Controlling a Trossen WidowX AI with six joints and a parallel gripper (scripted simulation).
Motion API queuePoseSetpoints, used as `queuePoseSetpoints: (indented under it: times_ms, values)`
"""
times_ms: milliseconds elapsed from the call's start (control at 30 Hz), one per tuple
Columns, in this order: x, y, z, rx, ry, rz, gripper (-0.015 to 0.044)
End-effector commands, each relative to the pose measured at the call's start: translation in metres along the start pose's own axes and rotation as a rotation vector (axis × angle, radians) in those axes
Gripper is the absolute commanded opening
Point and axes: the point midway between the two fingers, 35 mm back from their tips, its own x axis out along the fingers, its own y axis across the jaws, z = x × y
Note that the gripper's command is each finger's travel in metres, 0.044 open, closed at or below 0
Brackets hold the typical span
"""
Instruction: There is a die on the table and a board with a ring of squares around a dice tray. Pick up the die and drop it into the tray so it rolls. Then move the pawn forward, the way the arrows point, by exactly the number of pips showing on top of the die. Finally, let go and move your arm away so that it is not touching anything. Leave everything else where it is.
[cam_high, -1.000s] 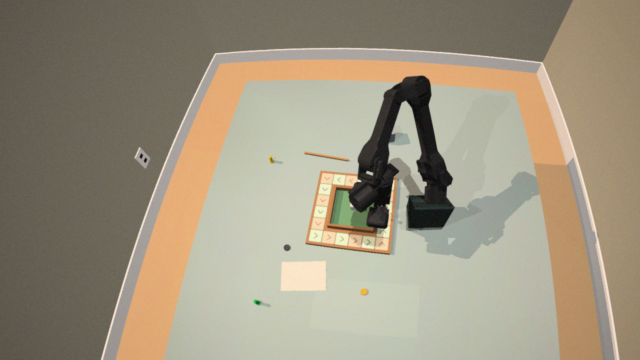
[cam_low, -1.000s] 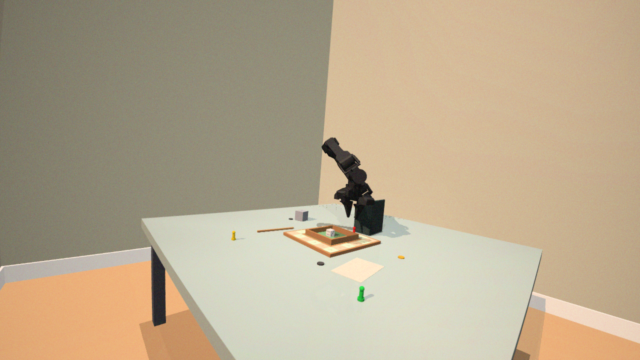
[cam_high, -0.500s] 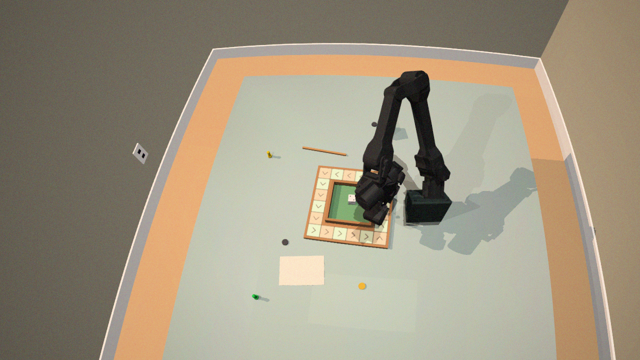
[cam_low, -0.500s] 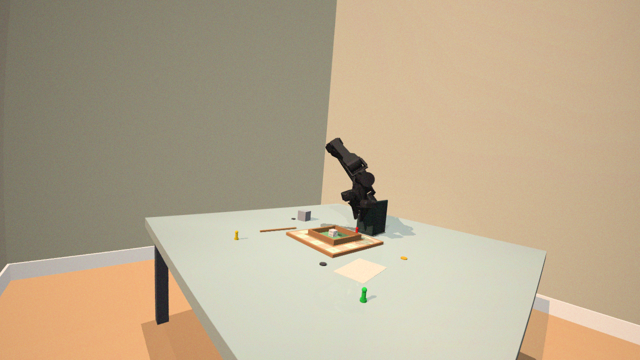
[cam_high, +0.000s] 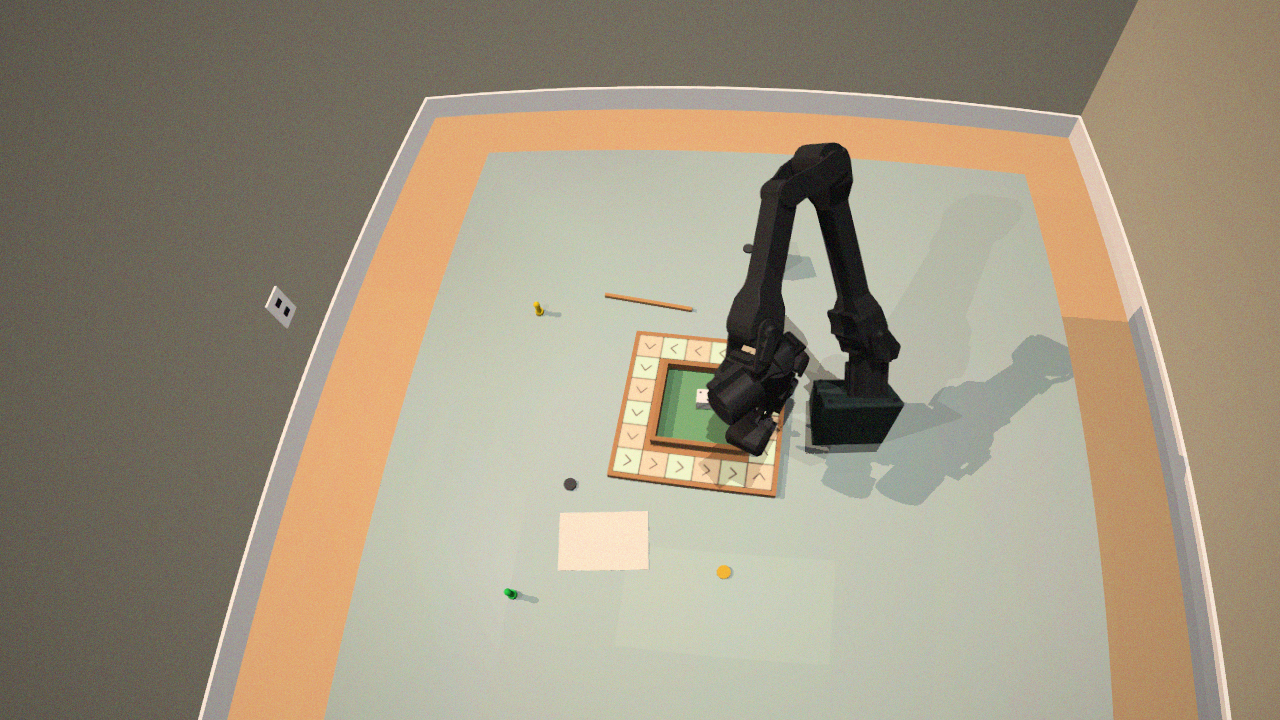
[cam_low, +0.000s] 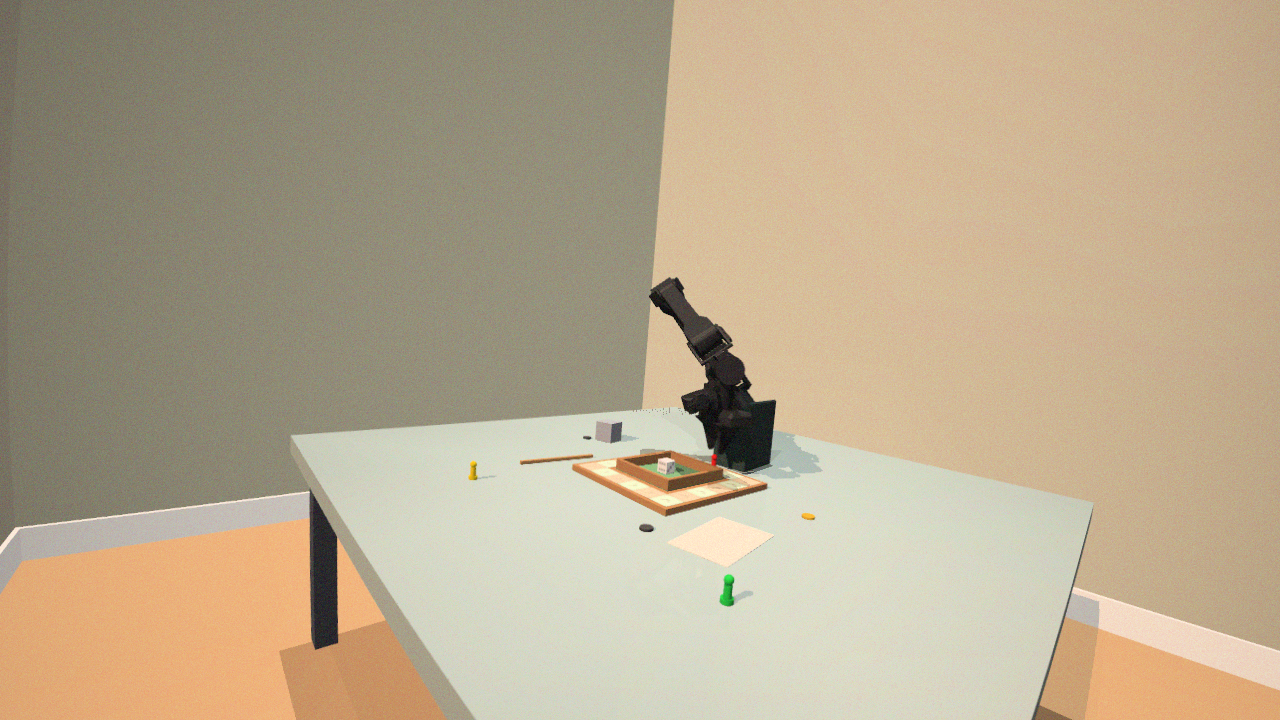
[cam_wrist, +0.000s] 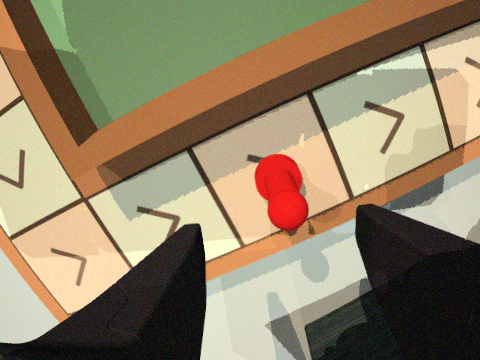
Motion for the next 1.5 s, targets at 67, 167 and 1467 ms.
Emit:
queuePoseSetpoints:
  times_ms: [67,167,1467]
  values:
    - [0.012,-0.002,-0.001,-0.005,0.001,-0.008,0.0200]
    - [0.017,-0.002,-0.001,-0.005,0.001,-0.009,0.0200]
    - [-0.030,0.008,0.003,-0.009,0.007,0.007,0.0000]
